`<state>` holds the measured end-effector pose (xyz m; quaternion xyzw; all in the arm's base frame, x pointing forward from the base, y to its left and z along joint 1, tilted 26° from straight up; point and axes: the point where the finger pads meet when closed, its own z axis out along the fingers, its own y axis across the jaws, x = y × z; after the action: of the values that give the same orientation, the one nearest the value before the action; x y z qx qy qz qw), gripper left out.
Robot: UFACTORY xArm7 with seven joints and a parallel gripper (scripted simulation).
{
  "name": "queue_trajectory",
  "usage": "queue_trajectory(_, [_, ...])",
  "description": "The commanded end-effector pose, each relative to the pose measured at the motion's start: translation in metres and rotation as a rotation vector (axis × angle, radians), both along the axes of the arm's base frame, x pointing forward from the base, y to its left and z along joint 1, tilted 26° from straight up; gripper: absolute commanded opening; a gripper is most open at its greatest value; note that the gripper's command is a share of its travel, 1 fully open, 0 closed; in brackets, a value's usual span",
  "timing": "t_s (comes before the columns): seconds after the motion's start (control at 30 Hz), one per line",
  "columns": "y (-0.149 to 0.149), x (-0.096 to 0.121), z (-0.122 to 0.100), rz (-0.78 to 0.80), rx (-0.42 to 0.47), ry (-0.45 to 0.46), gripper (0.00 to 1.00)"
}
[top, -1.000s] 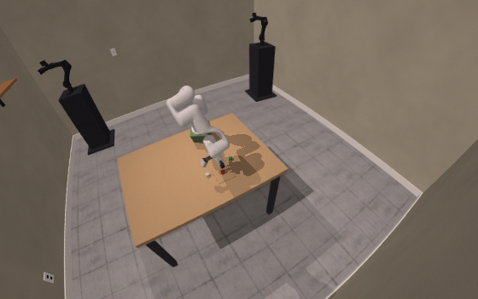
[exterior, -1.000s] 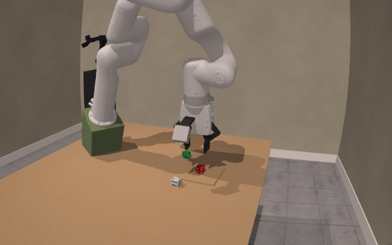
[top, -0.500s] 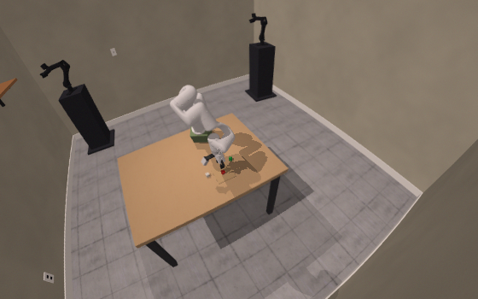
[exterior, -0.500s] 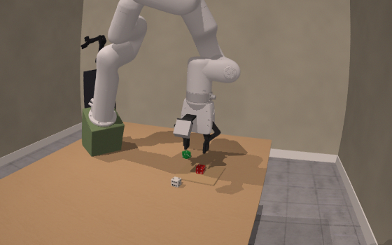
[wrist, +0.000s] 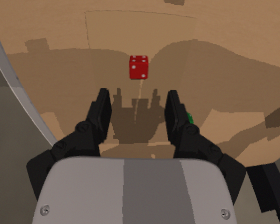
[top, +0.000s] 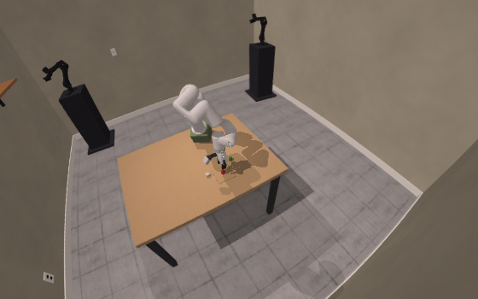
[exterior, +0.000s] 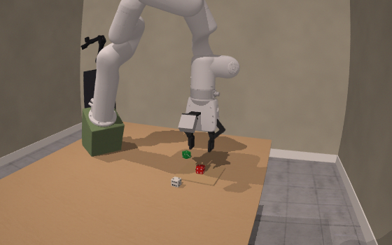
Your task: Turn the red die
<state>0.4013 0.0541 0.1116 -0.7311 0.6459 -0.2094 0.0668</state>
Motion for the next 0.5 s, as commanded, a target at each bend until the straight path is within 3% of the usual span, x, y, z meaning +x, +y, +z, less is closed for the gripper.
queue_trajectory(0.0, [0.0026,0.0005,0.0009,-0.001,-0.002,-0.006,0.63])
queue_trajectory(0.07, [0.0028,0.0005,0.0009,-0.001,-0.002,-0.006,0.63])
queue_trajectory(0.1, [0.0028,0.0005,0.0009,-0.001,-0.002,-0.006,1.0])
queue_trajectory(0.47, [0.0028,0.0005,0.0009,-0.001,-0.002,-0.006,1.0])
